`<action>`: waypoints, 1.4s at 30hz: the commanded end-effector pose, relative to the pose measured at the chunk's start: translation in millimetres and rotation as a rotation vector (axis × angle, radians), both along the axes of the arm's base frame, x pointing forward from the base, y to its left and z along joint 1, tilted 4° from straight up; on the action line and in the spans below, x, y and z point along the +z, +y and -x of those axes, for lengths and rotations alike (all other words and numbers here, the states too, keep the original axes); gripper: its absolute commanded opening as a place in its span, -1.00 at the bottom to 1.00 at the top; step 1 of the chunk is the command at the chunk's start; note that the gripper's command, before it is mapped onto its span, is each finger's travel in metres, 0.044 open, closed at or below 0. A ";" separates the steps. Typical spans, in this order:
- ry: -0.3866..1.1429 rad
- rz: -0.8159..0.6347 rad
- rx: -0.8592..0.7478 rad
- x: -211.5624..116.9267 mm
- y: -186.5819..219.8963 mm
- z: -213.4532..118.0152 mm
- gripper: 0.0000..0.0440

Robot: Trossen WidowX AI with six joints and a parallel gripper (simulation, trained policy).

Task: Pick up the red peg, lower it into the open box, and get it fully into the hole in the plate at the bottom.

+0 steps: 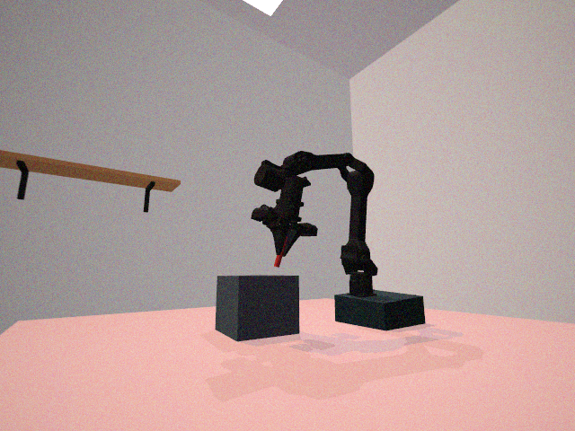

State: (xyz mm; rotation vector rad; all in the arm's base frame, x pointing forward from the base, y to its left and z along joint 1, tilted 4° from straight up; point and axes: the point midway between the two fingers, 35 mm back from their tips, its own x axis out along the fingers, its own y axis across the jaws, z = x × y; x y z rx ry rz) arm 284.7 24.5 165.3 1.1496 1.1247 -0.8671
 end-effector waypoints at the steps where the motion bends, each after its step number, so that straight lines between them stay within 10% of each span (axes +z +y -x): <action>1: 0.025 0.003 -0.004 -4.8 -9.6 -4.5 -1.00; 42: 0.136 -0.034 0.064 -101.0 -47.8 -46.0 -1.00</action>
